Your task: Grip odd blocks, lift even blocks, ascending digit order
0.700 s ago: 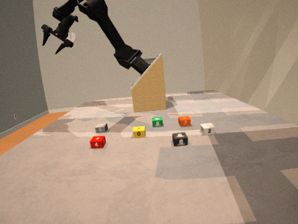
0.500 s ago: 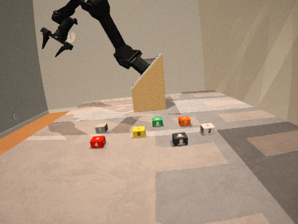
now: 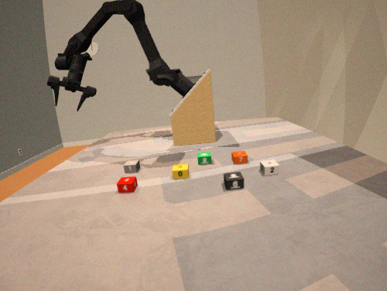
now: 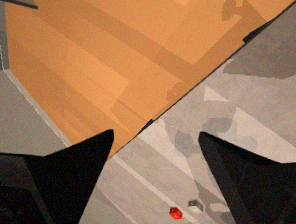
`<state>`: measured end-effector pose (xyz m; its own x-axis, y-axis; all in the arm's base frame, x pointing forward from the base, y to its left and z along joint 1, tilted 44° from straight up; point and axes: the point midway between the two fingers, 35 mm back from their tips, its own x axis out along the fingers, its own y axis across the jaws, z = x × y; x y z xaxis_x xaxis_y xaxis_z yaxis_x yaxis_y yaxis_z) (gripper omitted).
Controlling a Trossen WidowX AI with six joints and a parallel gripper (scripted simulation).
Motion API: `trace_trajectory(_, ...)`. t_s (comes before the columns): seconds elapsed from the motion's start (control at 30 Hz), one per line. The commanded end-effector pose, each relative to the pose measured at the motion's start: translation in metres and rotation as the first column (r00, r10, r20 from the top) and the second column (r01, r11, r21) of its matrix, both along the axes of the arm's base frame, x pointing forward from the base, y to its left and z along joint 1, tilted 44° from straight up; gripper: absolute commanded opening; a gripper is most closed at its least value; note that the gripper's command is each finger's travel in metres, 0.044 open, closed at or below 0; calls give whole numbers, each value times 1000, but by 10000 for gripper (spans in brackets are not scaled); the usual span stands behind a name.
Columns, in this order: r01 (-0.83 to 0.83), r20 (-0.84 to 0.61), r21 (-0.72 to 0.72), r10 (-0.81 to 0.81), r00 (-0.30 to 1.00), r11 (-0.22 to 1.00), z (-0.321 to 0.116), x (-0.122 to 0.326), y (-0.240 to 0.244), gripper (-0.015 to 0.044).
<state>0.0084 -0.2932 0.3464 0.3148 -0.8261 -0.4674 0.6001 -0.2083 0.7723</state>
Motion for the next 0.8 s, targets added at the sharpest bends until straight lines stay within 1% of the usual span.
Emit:
trace_trajectory(0.0, -118, -143, 92, 130, 981, 989, -39, 35, -7, 400)
trace_trajectory(0.17, -269, -333, 214, 329, 884, 939, -88, 84, -2, 400)
trace_trajectory(0.27, -351, -444, 288, 449, 775, 891, -116, 112, 8, 400)
trace_trajectory(0.33, -401, -513, 337, 523, 680, 852, -133, 129, 18, 400)
trace_trajectory(0.43, -463, -606, 410, 614, 506, 786, -157, 152, 36, 400)
trace_trajectory(0.57, -521, -699, 503, 679, 223, 689, -186, 177, 64, 400)
trace_trajectory(0.67, -545, -741, 567, 671, -11, 617, -204, 192, 87, 400)
trace_trajectory(0.77, -553, -754, 625, 608, -247, 551, -218, 203, 110, 400)
